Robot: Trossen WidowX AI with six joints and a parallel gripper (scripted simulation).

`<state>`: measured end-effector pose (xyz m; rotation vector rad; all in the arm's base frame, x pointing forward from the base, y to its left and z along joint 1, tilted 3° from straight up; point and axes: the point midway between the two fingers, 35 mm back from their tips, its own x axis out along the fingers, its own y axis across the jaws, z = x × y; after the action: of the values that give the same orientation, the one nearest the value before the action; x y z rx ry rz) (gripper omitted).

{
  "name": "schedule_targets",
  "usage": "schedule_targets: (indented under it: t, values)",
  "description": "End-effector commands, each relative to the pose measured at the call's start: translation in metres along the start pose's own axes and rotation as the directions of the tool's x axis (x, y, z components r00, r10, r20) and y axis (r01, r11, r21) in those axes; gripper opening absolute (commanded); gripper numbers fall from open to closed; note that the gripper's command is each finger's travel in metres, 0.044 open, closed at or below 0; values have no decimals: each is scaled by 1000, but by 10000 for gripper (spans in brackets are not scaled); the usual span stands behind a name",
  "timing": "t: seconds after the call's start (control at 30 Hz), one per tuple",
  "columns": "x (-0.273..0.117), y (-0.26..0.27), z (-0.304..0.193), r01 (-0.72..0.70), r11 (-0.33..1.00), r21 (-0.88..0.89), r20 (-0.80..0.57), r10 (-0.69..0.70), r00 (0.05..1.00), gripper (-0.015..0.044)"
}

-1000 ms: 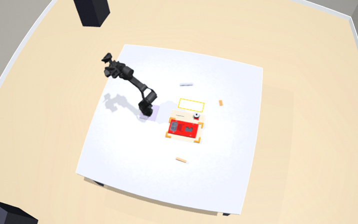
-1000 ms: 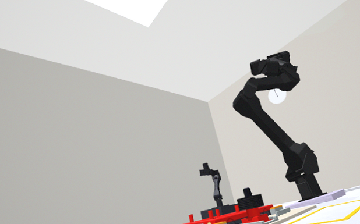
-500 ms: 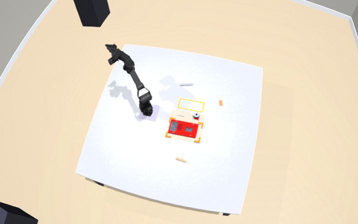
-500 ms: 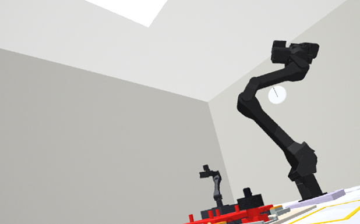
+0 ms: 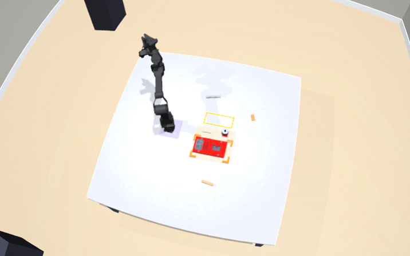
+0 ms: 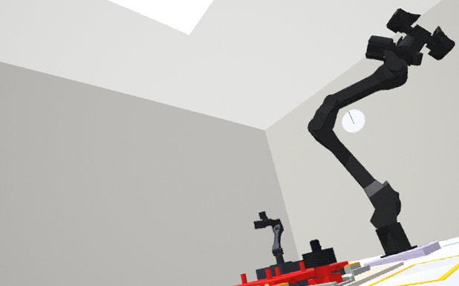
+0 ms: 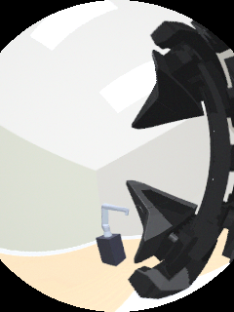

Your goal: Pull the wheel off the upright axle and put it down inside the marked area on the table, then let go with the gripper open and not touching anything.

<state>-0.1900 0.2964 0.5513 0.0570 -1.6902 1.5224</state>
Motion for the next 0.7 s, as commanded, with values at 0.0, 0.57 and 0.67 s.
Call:
schedule_targets:
  t: [0.0,0.57,0.67]
  values:
    - [-6,10,-51,-45,989,138,-151,66,986,300]
    - [-151,15,-265,376,754,538,-772,262,579,300]
    - [-191,11,-291,531,668,522,-839,288,463,300]
